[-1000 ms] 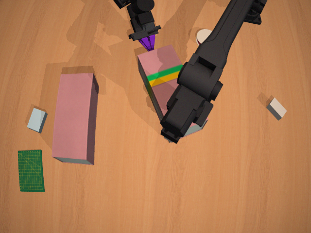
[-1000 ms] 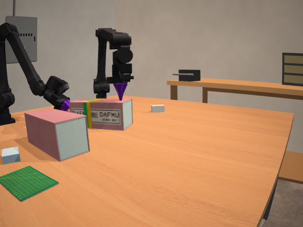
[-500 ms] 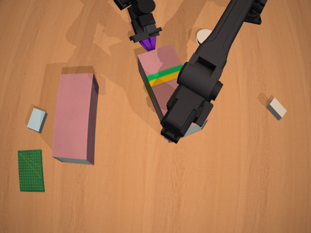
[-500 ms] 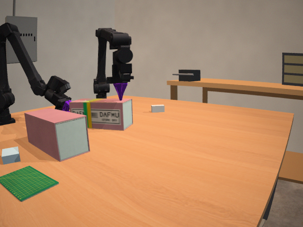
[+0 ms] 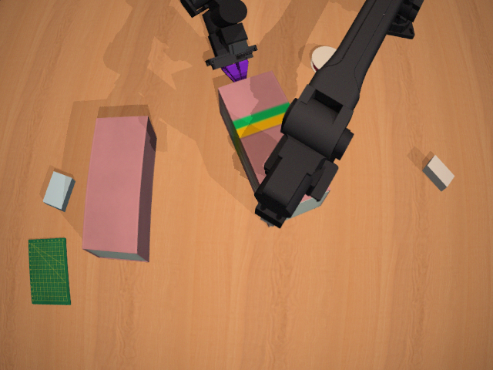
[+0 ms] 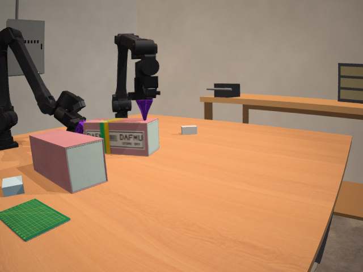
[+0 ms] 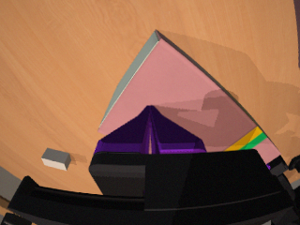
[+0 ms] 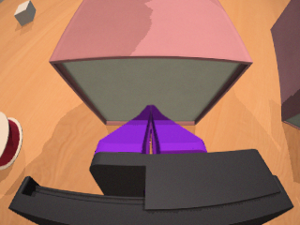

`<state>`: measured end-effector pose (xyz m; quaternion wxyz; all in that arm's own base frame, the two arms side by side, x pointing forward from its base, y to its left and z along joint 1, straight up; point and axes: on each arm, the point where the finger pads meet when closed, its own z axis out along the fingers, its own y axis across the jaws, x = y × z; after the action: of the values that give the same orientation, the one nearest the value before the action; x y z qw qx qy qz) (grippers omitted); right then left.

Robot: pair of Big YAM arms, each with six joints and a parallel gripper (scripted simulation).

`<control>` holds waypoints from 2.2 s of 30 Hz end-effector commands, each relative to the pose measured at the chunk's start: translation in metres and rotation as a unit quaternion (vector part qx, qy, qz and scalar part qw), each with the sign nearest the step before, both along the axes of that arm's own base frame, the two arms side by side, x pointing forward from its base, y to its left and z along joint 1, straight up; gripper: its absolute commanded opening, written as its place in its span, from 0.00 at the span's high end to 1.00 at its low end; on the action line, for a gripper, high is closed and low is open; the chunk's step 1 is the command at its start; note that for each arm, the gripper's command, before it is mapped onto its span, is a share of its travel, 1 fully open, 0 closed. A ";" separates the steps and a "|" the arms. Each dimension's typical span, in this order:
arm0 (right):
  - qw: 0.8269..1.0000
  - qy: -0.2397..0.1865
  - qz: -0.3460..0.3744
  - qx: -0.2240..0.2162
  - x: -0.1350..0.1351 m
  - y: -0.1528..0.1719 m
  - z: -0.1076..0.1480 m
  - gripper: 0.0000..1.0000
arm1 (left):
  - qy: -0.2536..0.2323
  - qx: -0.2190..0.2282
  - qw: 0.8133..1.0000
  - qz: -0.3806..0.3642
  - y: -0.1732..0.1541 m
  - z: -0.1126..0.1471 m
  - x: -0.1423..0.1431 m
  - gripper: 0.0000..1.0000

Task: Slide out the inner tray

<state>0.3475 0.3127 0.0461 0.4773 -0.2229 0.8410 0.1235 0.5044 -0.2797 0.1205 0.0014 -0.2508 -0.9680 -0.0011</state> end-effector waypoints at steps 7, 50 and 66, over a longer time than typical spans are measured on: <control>1.000 -0.019 -0.004 0.014 0.034 0.021 0.020 1.00 | 0.054 0.028 0.998 0.000 0.006 -0.057 -0.012 1.00; 0.999 -0.018 -0.006 0.026 0.024 0.020 0.026 1.00 | 0.056 0.027 0.998 0.000 0.004 -0.057 -0.012 1.00; 1.000 -0.017 -0.006 0.025 0.002 0.007 0.037 1.00 | 0.056 0.027 0.998 0.000 0.004 -0.057 -0.012 1.00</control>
<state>0.3534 0.3148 0.0680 0.4902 -0.2128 0.8357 0.1267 0.5044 -0.2796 0.1205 0.0015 -0.2508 -0.9680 -0.0012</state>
